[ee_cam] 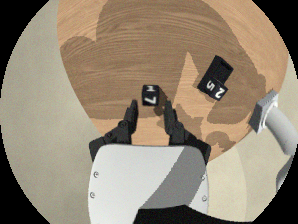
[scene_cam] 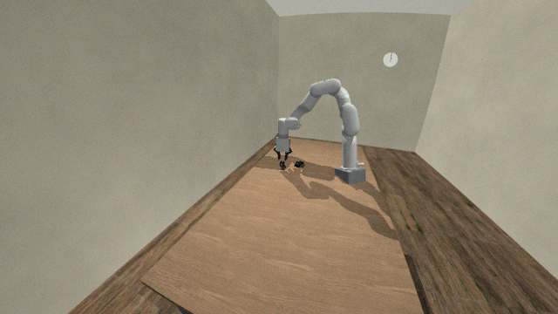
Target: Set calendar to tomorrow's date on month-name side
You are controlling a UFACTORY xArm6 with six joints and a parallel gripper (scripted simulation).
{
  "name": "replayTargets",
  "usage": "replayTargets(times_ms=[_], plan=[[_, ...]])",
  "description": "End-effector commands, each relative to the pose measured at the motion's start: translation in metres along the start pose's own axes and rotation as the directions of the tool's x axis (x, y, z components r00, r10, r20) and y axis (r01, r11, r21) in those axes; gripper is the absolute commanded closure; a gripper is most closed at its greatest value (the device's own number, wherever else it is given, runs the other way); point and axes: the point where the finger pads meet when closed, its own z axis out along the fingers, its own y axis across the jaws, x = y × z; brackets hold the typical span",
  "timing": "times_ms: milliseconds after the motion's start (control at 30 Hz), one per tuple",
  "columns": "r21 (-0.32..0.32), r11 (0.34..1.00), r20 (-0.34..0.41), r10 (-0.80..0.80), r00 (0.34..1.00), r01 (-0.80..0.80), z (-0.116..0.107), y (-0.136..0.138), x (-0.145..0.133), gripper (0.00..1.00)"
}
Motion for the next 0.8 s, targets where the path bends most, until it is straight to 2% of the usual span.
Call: replayTargets(times_ms=[0,767], plan=[[0.004,1.0,0.0,0.001,1.0,-0.001,0.0041,-0.0018,-0.0002,0.53],[0.004,1.0,0.0,0.001,1.0,-0.001,0.0104,-0.0018,-0.0004,0.53]])
